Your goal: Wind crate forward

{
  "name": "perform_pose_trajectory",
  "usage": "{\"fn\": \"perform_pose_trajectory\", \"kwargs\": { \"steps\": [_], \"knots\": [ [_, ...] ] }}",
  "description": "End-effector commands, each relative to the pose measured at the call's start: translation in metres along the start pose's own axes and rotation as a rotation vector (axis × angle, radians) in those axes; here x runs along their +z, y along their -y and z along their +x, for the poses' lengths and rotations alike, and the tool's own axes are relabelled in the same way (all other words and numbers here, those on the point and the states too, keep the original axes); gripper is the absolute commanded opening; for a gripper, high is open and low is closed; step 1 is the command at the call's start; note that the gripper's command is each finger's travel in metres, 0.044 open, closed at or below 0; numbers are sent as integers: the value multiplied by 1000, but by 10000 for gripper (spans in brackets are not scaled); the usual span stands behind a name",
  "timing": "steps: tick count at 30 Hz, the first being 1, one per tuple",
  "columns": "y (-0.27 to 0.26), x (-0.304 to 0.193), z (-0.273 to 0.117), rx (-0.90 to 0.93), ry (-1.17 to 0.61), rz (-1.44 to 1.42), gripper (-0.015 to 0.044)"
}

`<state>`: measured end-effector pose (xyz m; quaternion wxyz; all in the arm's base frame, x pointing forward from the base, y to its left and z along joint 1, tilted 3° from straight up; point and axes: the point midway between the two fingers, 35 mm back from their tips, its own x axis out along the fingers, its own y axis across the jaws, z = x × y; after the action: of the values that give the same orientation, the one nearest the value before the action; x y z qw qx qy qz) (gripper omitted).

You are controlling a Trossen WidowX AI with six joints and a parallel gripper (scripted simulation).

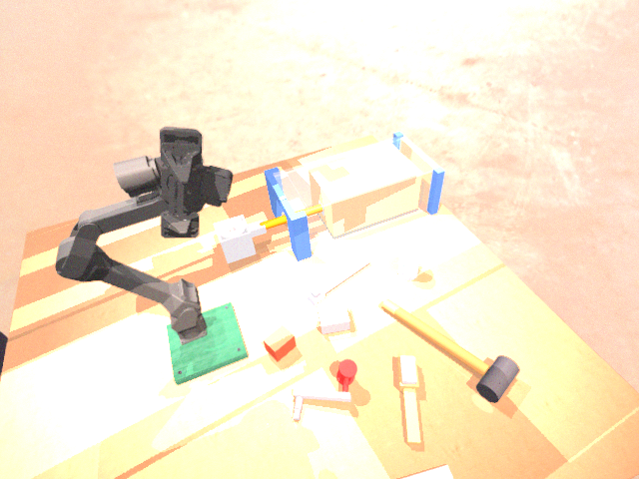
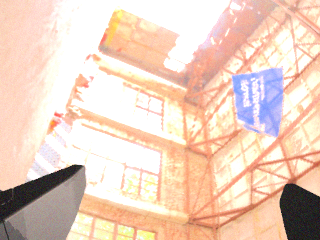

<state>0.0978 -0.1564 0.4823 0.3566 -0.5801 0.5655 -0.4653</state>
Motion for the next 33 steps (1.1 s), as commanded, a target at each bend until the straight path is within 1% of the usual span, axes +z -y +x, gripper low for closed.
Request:
{"fn": "perform_pose_trajectory", "kwargs": {
  "steps": [1, 2, 9, 15, 18, 24, 33],
  "knots": [
    [1, 0, 0, -3, -3, -8, 426],
    [2, 2, 1, -10, -10, -34, 440],
    [31, 37, 16, -126, -96, -427, 440],
    [49, 109, 41, -252, -75, -836, 440],
    [44, 150, 56, -302, -22, -1035, 440],
    [23, 202, 78, -352, 91, -1279, 440],
    [-43, 270, 111, -381, 371, -1607, 440]
  ]
}}
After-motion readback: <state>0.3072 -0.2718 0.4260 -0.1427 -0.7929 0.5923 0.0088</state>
